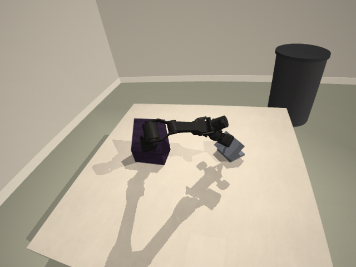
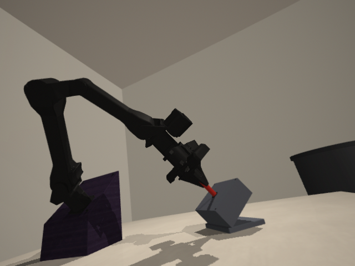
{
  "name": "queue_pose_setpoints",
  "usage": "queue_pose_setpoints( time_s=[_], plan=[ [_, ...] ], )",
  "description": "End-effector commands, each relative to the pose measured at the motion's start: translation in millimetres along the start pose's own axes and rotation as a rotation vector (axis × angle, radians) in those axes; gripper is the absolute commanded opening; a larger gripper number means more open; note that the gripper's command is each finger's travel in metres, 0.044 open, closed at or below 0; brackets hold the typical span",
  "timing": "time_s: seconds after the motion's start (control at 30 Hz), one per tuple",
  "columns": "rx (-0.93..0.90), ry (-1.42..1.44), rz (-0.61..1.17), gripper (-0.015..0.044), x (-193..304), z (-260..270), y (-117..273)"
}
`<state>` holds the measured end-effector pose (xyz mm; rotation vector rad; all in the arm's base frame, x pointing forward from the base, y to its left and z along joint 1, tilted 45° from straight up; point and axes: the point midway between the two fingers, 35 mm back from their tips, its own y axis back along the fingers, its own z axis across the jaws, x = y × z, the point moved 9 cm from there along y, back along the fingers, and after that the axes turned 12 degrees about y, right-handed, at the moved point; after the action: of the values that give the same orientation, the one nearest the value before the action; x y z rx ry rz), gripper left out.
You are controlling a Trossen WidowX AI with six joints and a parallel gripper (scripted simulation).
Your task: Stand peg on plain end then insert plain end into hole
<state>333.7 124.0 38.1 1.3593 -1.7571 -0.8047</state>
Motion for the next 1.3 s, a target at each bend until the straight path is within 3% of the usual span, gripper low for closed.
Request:
queue_pose_setpoints(
  time_s=[0.0, 1.27],
  plan=[
    [-0.001, 0.003, -0.005, 0.0, -0.7, -0.1, -3.0],
    [-0.001, 0.0, 0.001, 0.0, -0.5, 0.2, -18.2]
  ],
)
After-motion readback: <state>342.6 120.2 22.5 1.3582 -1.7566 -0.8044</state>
